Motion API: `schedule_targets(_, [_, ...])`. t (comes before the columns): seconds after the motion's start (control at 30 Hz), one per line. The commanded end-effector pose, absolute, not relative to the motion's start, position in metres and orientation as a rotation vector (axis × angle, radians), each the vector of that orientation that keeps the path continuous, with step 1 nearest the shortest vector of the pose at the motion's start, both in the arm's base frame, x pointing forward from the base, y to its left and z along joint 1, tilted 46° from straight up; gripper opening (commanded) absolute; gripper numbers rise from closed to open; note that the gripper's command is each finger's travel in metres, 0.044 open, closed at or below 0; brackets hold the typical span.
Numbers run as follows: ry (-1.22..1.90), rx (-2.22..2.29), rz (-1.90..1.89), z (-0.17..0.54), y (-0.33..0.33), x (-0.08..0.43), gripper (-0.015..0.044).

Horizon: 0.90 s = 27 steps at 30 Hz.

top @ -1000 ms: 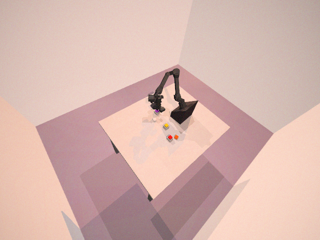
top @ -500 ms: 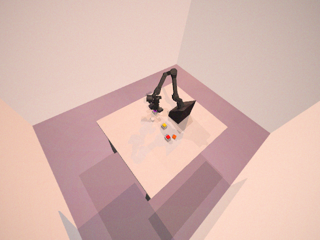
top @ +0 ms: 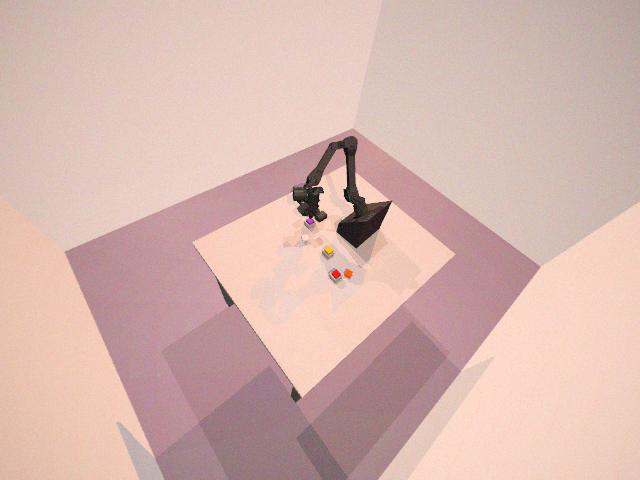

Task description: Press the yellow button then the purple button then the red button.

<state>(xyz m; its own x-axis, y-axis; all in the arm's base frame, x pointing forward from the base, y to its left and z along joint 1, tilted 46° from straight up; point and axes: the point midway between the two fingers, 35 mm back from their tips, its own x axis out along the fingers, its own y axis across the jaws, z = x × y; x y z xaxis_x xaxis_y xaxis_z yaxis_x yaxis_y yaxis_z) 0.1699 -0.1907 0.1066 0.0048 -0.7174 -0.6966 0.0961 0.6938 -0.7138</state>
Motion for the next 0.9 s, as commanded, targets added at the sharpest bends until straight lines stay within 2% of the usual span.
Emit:
schedule_targets(0.0, [1.437, -0.55, -0.699, 0.113, -0.186, 0.169, 0.002])
schedule_targets(0.2, [1.438, -0.547, -0.697, 0.152, -0.145, 0.169, 0.002])
schedule_targets(0.37, [1.438, -0.547, -0.696, 0.153, -0.143, 0.17, 0.002])
schedule_targets(0.6, [1.44, -0.513, -0.65, 0.125, -0.108, 0.236, 0.002])
schedule_targets(0.87, [1.451, -0.496, -0.632, 0.065, -0.04, 0.298, 0.002])
